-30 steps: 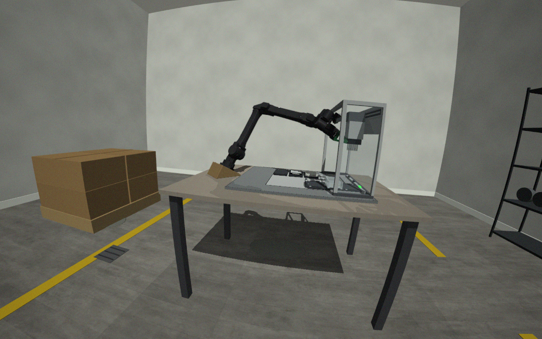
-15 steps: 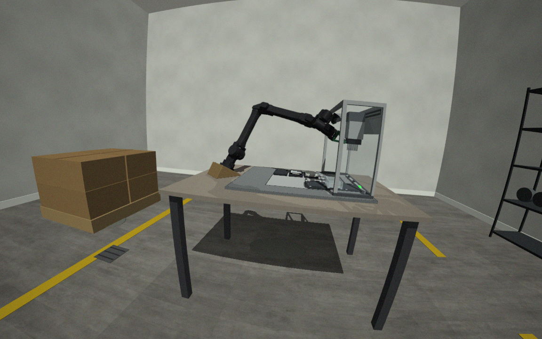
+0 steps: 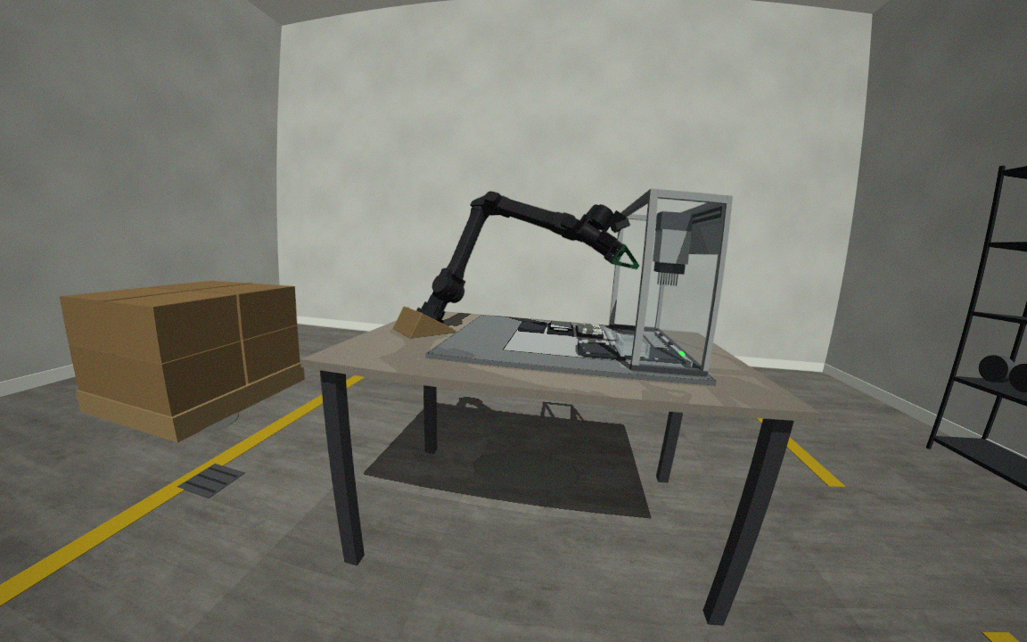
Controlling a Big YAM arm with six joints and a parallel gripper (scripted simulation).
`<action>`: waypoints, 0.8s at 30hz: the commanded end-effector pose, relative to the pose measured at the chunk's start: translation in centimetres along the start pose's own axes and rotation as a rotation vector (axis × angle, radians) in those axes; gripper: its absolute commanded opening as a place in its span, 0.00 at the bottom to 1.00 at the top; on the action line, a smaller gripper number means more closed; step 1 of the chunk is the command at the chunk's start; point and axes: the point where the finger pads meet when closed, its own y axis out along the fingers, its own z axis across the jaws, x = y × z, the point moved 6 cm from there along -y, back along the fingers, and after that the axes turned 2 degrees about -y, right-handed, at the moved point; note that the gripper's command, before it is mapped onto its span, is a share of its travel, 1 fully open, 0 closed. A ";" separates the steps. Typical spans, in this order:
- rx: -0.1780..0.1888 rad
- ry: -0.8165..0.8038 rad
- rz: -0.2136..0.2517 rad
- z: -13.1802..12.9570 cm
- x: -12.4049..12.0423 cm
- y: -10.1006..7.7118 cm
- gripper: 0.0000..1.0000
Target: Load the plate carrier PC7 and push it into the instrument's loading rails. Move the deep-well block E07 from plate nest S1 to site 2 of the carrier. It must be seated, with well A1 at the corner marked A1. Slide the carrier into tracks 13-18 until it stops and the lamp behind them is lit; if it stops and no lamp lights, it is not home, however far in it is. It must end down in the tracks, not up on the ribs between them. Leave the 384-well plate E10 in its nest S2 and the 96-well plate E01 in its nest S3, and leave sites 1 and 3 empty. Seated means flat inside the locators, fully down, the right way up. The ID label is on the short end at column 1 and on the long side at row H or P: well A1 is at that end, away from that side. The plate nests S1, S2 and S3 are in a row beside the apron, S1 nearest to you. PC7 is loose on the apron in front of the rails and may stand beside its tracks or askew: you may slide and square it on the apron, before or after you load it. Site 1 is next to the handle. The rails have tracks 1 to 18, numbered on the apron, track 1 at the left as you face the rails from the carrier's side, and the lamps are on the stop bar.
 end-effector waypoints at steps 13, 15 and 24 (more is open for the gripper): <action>-0.009 -0.035 -0.043 -1.2 -1.0 -5.8 1.00; -0.018 -0.012 -0.009 -2.4 -2.7 -5.0 1.00; -0.010 -0.037 -0.040 -2.0 -3.2 -9.0 1.00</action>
